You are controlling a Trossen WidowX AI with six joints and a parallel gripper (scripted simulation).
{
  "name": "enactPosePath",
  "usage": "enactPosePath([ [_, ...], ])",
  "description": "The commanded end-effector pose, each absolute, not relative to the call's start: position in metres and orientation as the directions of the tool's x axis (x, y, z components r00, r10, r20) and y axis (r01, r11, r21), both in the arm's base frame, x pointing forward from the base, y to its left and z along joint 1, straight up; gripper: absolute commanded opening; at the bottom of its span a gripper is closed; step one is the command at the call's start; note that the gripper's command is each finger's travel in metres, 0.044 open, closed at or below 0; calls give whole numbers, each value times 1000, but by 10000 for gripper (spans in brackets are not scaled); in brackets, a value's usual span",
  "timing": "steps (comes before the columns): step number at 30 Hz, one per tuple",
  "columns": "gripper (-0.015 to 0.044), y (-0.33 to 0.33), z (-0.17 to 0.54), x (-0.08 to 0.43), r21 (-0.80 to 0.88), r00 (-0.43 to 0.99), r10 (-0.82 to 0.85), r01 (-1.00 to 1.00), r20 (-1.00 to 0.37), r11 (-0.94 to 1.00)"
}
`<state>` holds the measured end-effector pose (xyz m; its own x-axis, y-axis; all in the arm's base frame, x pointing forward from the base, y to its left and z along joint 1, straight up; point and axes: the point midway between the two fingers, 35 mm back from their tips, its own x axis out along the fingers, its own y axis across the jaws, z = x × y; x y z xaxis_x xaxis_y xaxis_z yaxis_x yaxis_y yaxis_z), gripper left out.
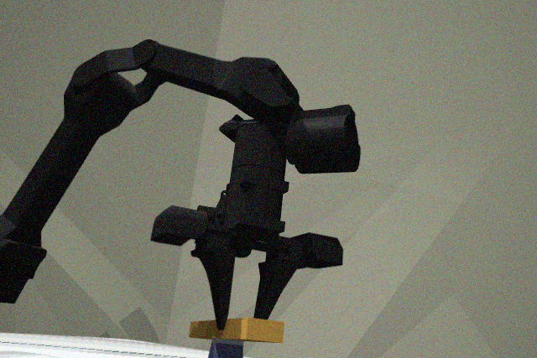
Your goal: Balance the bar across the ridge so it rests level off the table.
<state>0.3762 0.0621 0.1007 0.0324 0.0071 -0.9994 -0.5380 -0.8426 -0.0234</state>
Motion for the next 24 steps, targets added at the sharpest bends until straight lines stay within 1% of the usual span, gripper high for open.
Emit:
enactPosePath([
  [1, 0, 62, 99, 376, -21, 31, 5, -536, -1000, -844],
  [24, 0, 62, 97, 376, -21, 31, 5, -536, -1000, -844],
])
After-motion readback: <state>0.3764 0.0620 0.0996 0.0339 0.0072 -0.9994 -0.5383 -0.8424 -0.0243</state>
